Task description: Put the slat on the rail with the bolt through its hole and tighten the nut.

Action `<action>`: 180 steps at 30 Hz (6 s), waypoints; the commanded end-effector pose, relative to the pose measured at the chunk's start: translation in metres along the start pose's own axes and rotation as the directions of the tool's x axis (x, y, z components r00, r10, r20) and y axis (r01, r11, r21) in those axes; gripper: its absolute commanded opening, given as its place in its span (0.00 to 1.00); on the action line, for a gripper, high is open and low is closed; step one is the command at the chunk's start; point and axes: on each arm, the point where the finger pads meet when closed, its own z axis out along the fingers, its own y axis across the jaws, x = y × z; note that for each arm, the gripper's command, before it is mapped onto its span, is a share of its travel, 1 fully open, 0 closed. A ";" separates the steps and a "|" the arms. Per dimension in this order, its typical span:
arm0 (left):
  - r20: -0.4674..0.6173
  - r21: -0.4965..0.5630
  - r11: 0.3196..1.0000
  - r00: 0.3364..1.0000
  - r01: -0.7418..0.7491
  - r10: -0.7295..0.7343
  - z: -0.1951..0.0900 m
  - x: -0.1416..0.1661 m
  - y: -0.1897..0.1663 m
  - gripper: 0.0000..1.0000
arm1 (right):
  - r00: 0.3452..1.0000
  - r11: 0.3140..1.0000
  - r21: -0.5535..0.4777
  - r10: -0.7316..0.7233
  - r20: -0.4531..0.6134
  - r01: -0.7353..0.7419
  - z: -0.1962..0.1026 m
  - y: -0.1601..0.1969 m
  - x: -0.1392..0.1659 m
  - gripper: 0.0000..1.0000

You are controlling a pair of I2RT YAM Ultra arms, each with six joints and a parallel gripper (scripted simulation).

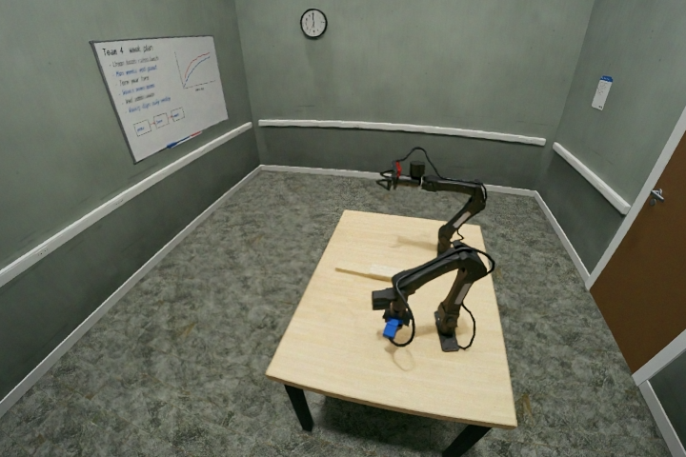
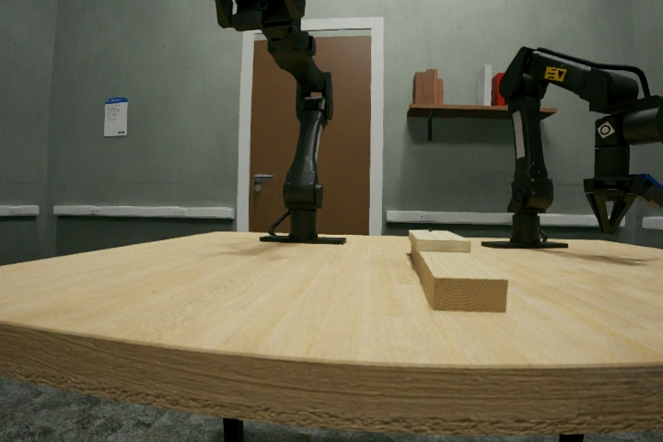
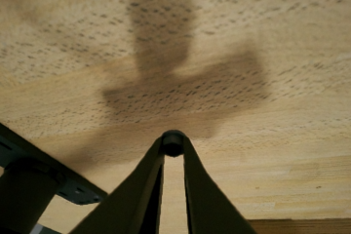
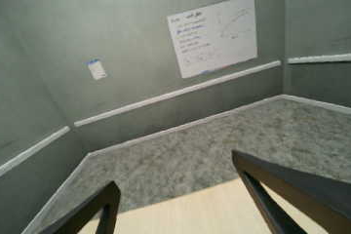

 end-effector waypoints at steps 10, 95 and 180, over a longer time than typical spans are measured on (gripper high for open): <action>0.015 0.042 0.999 1.000 0.017 -0.018 -0.031 -0.003 -0.005 0.12 | 0.999 1.000 -0.005 -0.004 0.031 0.004 -0.003 0.000 -0.010 1.00; 0.018 0.031 0.962 0.962 -0.272 0.271 -0.042 0.237 -0.096 0.12 | 0.999 1.000 -0.005 -0.004 0.031 0.004 -0.003 0.000 -0.010 1.00; 0.017 0.032 0.941 0.941 -0.338 0.337 -0.034 0.323 -0.066 0.12 | 0.999 1.000 -0.005 -0.004 0.031 0.004 -0.003 0.000 -0.010 1.00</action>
